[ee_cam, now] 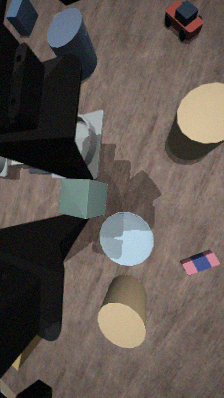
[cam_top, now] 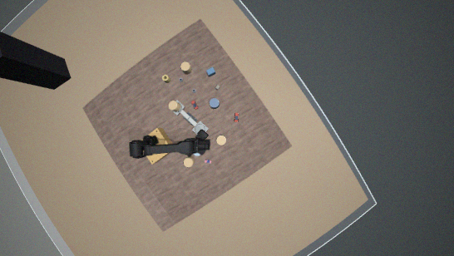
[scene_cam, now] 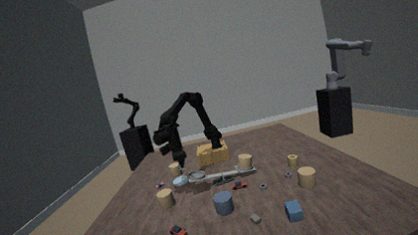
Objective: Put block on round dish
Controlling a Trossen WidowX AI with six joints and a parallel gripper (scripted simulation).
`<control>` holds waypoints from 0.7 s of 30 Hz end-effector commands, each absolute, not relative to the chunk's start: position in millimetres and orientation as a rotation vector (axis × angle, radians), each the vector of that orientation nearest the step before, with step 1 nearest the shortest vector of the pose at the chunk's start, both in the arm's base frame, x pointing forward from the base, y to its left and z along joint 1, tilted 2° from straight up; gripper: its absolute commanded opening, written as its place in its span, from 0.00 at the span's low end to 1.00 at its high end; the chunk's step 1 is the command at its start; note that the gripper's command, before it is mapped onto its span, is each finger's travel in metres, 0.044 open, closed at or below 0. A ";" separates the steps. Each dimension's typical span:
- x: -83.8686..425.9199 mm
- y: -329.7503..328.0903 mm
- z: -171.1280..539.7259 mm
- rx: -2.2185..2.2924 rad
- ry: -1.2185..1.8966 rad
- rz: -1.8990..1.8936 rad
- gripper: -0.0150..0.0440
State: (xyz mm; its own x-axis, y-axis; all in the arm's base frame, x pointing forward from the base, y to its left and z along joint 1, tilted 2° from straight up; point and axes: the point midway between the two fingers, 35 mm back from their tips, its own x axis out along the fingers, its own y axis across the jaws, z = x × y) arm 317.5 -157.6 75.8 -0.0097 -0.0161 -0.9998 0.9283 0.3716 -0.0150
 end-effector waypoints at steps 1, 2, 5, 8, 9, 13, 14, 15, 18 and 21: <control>301.1 -175.1 66.1 0.901 1.355 -0.940 0.25; 297.1 -178.9 63.0 0.901 1.356 -0.940 0.25; 284.7 -189.7 53.6 0.900 1.356 -0.941 0.25; 271.5 -199.4 44.3 0.899 1.357 -0.943 0.25; 267.0 -202.5 41.2 0.898 1.357 -0.943 0.25; 255.5 -209.5 33.7 0.897 1.358 -0.944 0.25; 255.5 -209.5 33.7 0.897 1.358 -0.944 0.25; 255.5 -209.6 32.6 0.897 1.358 -0.944 0.25; 255.8 -210.1 23.1 0.897 1.358 -0.944 0.25; 255.6 -210.6 5.5 0.897 1.358 -0.944 0.25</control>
